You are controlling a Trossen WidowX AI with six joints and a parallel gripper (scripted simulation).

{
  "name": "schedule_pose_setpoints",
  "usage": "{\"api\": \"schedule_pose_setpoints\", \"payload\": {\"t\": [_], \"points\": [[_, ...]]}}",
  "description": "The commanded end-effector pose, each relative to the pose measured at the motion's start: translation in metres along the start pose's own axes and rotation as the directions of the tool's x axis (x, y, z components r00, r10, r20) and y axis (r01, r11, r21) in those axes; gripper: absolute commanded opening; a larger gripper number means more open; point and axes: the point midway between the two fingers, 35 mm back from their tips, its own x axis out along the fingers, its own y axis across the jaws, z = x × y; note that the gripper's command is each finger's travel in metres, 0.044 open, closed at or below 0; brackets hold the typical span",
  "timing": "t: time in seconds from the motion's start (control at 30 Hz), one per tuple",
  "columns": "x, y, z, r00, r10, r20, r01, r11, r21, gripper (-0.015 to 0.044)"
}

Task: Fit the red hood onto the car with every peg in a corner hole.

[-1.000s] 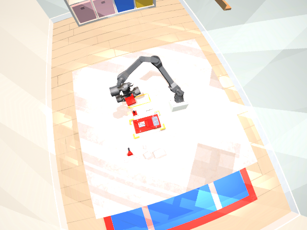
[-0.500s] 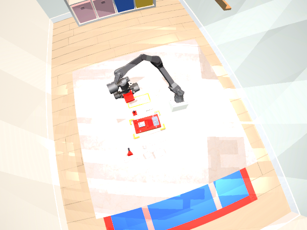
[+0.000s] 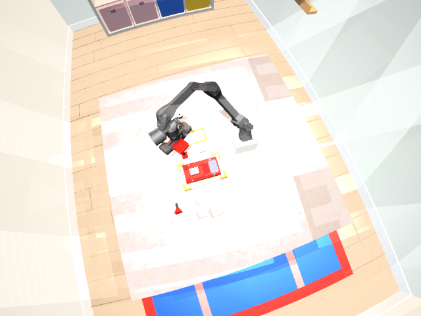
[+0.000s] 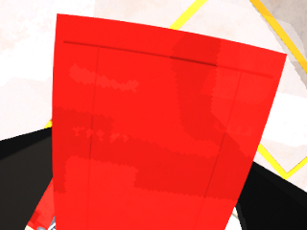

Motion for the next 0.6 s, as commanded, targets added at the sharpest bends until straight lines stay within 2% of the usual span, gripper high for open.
{"api": "schedule_pose_setpoints", "payload": {"t": [0.0,0.17,0.37,0.5,0.57], "points": [[0.0,0.015,-0.03,1.0,0.0,-0.007,-0.001,0.982,-0.19,0.0],[0.0,0.031,-0.068,1.0,-0.002,-0.009,-0.002,0.904,-0.427,0.0],[0.002,0.044,-0.115,1.0,-0.009,-0.006,0.002,0.739,-0.674,0.0],[0.004,0.049,-0.145,1.0,-0.015,0.0,0.009,0.6,-0.8,0.0],[0.004,0.049,-0.149,1.0,-0.017,0.001,0.01,0.574,-0.819,0.0]]}}
